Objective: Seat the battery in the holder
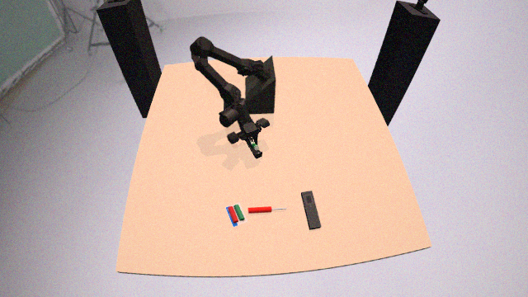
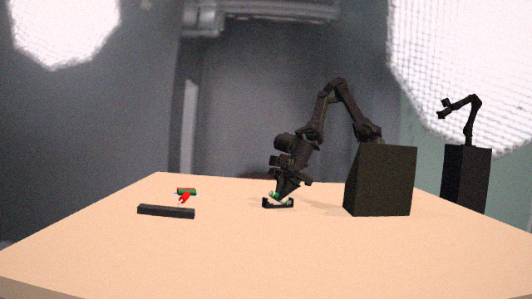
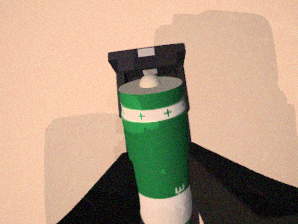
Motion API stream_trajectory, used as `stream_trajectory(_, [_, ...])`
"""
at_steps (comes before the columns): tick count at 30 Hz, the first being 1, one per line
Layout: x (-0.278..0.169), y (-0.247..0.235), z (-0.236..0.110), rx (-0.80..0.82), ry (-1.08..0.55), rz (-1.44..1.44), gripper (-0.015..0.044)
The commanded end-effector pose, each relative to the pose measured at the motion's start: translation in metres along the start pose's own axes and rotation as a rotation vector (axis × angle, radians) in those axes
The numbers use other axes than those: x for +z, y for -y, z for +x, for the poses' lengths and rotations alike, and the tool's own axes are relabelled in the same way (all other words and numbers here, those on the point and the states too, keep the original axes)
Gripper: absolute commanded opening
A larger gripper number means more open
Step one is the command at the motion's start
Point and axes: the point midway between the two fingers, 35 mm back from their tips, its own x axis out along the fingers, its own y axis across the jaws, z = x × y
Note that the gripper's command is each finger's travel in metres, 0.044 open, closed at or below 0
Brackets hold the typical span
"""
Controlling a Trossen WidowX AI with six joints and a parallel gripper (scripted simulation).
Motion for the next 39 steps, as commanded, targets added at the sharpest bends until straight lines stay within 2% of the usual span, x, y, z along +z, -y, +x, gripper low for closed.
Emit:
stream_trajectory(1, [-0.007, -0.001, -0.003, 0.001, -0.009, -0.001, 0.0067])
stream_trajectory(13, [-0.009, -0.001, -0.004, 0.005, -0.019, 0.003, 0.0067])
stream_trajectory(39, [-0.002, -0.004, 0.008, 0.051, -0.169, 0.056, 0.0067])
